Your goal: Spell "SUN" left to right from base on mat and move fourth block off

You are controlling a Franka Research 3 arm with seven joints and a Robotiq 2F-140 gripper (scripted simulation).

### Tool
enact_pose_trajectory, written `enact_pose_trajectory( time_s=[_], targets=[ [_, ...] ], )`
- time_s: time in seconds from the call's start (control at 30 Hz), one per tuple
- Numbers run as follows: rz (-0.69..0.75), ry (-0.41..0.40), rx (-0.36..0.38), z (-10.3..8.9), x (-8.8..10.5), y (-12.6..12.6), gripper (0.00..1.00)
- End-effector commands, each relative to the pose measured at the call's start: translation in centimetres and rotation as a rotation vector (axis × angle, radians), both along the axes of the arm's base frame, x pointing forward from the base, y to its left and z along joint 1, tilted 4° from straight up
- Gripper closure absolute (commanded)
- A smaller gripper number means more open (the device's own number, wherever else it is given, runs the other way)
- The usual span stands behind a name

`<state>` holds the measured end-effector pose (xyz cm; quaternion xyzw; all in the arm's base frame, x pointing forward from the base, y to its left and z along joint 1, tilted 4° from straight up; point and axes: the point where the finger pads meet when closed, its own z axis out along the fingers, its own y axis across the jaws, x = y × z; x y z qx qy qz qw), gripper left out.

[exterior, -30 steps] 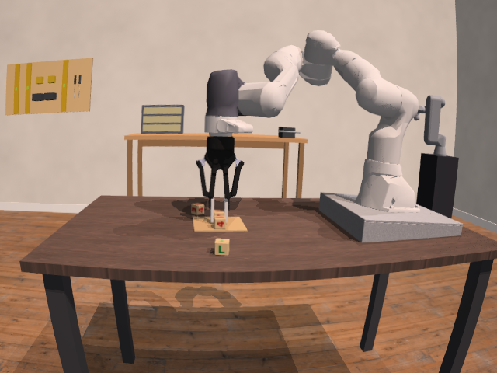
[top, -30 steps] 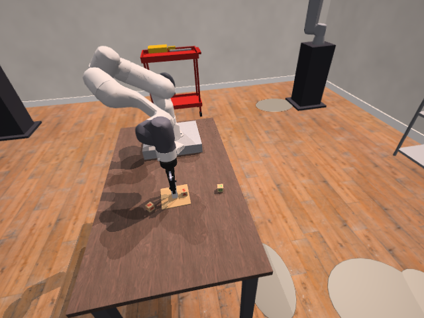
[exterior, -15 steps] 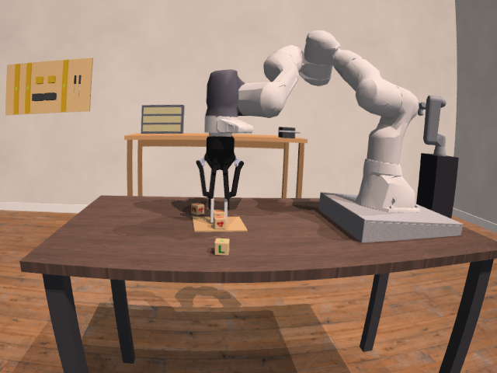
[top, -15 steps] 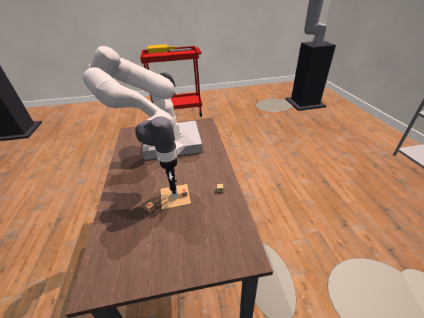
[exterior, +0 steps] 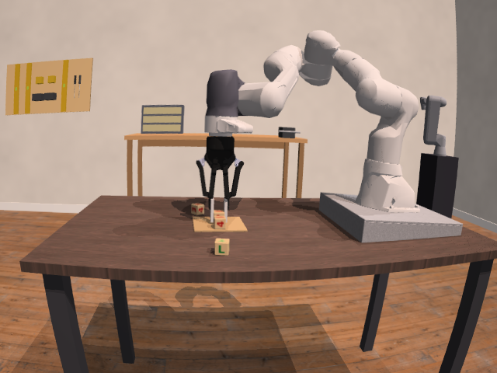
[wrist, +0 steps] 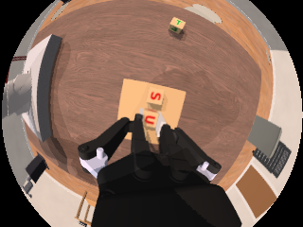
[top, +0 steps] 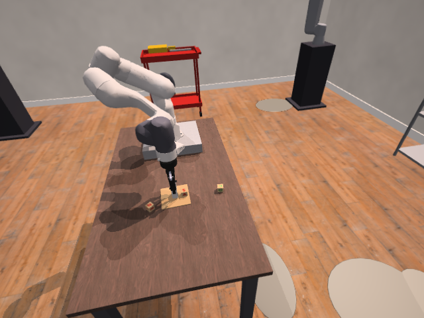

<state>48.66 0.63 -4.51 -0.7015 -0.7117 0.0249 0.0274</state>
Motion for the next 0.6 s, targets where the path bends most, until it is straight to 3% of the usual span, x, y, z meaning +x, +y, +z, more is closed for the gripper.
enact_pose_trajectory(
  time_s=[0.0, 0.57],
  targets=[
    [-0.003, -0.003, -0.002, -0.06, 0.11, -0.11, 0.84],
    [-0.007, -0.003, -0.003, -0.06, 0.17, -0.27, 0.84]
  ],
)
